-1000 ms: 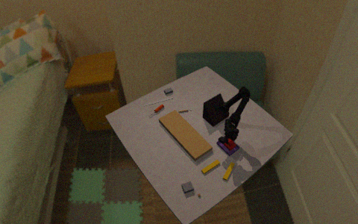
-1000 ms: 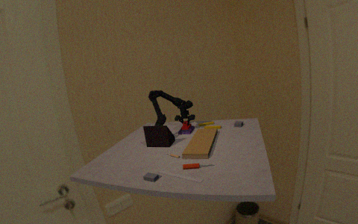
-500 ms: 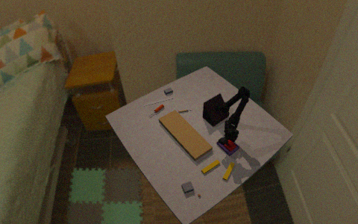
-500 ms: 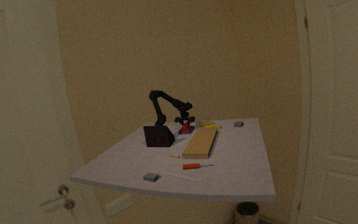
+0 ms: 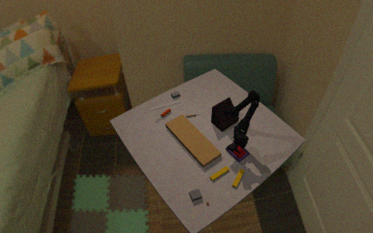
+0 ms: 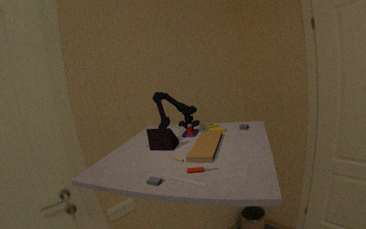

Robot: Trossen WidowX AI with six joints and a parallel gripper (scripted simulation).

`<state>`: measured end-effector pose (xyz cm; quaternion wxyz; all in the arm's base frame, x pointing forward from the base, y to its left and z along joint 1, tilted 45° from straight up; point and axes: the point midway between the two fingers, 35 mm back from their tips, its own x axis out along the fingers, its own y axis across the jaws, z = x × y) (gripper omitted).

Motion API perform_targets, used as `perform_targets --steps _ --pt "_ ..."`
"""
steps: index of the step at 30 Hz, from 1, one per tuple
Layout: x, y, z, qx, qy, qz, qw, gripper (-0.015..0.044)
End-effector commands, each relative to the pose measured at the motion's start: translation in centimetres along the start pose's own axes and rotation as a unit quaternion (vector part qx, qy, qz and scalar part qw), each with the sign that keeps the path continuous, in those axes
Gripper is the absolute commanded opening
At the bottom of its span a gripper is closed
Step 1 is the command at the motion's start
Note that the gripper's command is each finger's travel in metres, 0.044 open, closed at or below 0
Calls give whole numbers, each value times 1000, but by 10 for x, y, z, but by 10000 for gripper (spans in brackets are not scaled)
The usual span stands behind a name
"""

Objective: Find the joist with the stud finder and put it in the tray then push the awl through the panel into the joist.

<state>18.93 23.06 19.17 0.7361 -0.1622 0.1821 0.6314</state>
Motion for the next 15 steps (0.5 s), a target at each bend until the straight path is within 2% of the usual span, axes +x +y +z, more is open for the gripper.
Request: perform_targets --steps 1,6,10,15 --pt "0 0 0 -1 0 0 1000 210" --pt "-2 -1 1 -1 0 0 1000 341" --pt "-27 -6 6 -3 8 1 1000 440" --pt "-83 -2 22 -1 6 1 1000 440"
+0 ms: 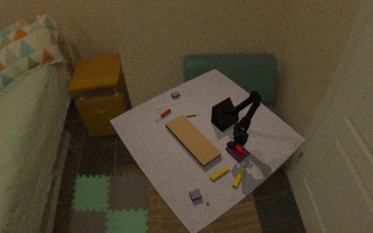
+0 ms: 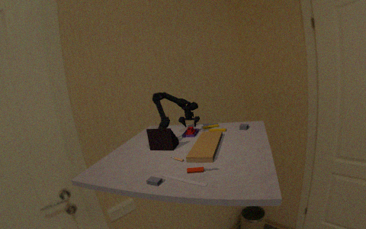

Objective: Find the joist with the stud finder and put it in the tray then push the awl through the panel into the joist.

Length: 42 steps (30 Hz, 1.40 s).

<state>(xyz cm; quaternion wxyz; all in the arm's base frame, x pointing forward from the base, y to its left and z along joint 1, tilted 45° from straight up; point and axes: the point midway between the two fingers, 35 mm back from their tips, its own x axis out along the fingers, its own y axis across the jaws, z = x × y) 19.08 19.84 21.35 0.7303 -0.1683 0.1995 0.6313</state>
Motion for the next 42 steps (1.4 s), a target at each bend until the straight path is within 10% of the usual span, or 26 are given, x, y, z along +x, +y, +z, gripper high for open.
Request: perform_targets --steps 1,19,42 --pt "-52 7 19 -6 -13 -5 1000 440" --pt "-68 -141 -112 297 91 -112 944 440" --pt "-144 -135 -459 757 111 -135 630 440"
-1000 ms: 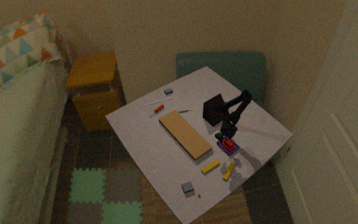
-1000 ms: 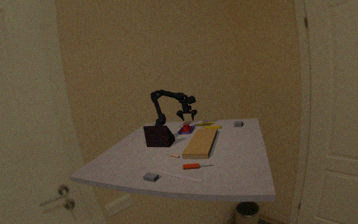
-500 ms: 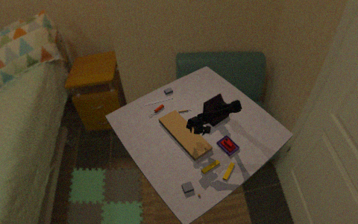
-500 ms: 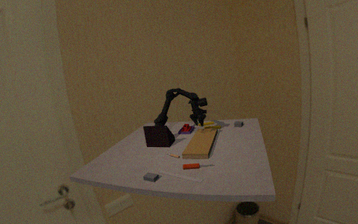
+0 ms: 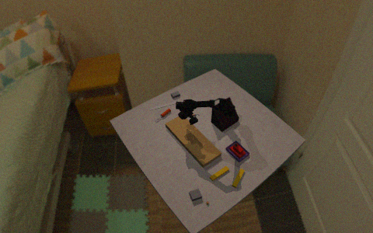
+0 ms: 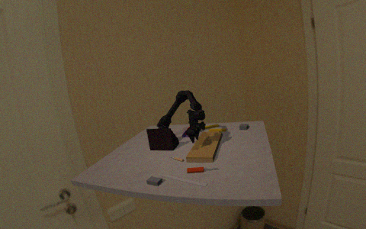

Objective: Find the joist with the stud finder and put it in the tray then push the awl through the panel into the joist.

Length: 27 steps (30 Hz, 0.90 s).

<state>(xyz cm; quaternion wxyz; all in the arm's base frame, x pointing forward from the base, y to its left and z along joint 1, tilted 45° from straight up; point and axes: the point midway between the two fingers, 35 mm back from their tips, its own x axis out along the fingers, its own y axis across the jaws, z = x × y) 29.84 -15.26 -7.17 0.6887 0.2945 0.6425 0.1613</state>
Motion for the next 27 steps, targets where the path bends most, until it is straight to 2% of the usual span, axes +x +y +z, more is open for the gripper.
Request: perform_targets --steps 1,7,27 --pt "22 -57 -32 95 26 20 995 440" --pt "54 -109 -80 191 54 55 979 440" --pt "68 -113 -84 193 55 56 978 440"
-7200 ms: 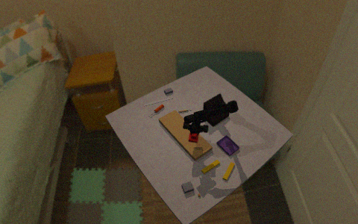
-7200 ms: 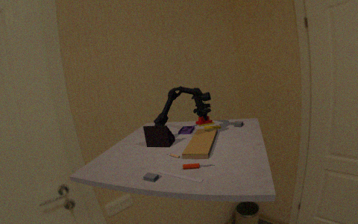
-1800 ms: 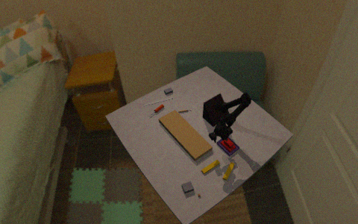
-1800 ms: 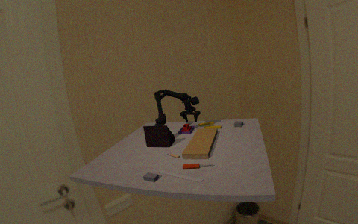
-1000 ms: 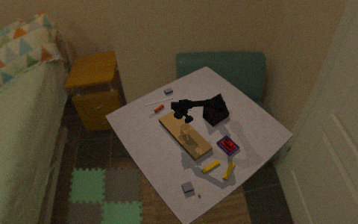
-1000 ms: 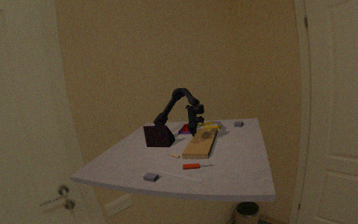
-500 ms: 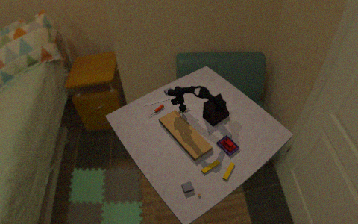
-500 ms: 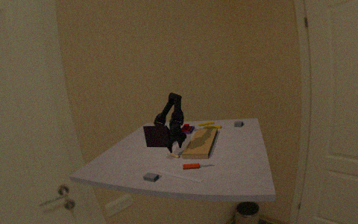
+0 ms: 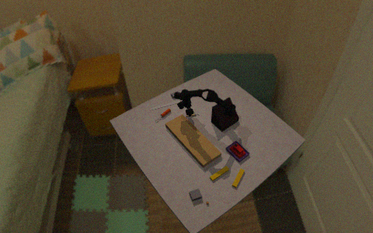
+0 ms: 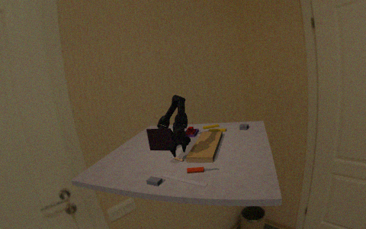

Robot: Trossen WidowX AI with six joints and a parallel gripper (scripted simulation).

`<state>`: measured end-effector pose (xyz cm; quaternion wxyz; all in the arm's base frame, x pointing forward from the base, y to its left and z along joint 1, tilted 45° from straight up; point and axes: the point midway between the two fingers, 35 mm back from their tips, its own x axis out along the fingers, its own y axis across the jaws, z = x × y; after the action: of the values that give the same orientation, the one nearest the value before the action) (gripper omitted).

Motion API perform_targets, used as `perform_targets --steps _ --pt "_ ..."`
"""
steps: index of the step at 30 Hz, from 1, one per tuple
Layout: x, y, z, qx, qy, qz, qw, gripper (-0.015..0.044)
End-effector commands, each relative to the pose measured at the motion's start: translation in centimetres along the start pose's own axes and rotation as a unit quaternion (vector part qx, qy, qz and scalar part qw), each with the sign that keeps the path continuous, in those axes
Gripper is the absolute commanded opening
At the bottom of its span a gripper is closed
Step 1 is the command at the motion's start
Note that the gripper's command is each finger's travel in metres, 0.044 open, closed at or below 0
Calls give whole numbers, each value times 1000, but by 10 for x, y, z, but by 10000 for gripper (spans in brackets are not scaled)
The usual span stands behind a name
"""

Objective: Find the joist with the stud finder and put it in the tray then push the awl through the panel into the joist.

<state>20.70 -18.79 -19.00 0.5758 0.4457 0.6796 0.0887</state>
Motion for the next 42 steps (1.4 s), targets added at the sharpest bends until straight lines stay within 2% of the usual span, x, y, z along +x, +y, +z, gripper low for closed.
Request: perform_targets --steps 1,26,41,42 --pt "8 0 0 3 3 1 1000 440" --pt "45 1 1 2 3 2 1000 440" --pt "45 1 1 2 3 2 1000 46" --pt "45 1 1 2 3 2 1000 40"
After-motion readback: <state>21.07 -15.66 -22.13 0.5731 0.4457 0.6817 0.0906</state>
